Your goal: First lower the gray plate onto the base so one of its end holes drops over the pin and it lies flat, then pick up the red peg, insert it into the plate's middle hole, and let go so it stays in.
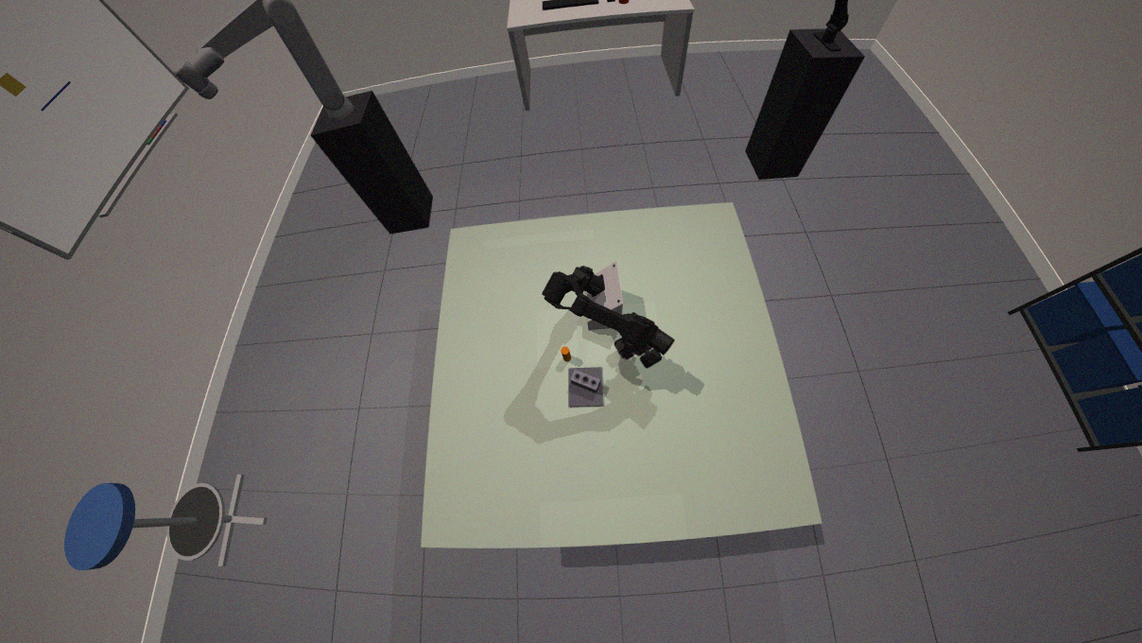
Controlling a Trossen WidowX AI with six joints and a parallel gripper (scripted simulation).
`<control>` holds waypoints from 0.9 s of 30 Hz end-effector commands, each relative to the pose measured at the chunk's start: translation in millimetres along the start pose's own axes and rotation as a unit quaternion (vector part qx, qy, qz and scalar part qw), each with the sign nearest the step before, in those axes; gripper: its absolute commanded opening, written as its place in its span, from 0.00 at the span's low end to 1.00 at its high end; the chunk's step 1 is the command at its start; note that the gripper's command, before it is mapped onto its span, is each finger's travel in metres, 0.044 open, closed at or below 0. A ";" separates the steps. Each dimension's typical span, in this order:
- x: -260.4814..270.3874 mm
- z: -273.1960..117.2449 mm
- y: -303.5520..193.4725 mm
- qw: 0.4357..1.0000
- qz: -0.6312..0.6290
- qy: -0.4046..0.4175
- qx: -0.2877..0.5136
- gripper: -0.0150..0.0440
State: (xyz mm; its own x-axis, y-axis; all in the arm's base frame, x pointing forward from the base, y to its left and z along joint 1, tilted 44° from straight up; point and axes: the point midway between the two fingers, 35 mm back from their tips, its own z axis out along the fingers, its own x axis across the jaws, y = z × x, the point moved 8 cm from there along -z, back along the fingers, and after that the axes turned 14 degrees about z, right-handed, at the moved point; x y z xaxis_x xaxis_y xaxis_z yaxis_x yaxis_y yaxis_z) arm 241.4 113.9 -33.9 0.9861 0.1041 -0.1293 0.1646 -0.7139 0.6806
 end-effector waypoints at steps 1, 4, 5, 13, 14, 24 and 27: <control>1.9 -12.9 -0.6 1.000 0.004 0.002 0.003 0.25; 2.6 -22.2 -0.9 1.000 0.004 0.002 0.004 0.25; 2.8 -25.4 -0.9 1.000 0.004 0.002 0.004 0.25; 3.8 -50.9 -1.2 1.000 0.004 0.002 0.004 0.25; 3.9 -54.1 -1.2 1.000 0.004 0.002 0.004 0.25; 15.8 -46.4 18.7 1.000 -0.001 0.002 0.006 0.25; 20.0 -47.2 26.1 1.000 -0.001 0.002 0.008 0.25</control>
State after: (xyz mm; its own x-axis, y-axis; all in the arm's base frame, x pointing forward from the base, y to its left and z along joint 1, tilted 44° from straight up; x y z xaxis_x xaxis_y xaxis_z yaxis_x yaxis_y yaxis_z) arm 260.5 133.3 9.3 0.9859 0.1028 -0.1319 0.1651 -0.7226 0.6713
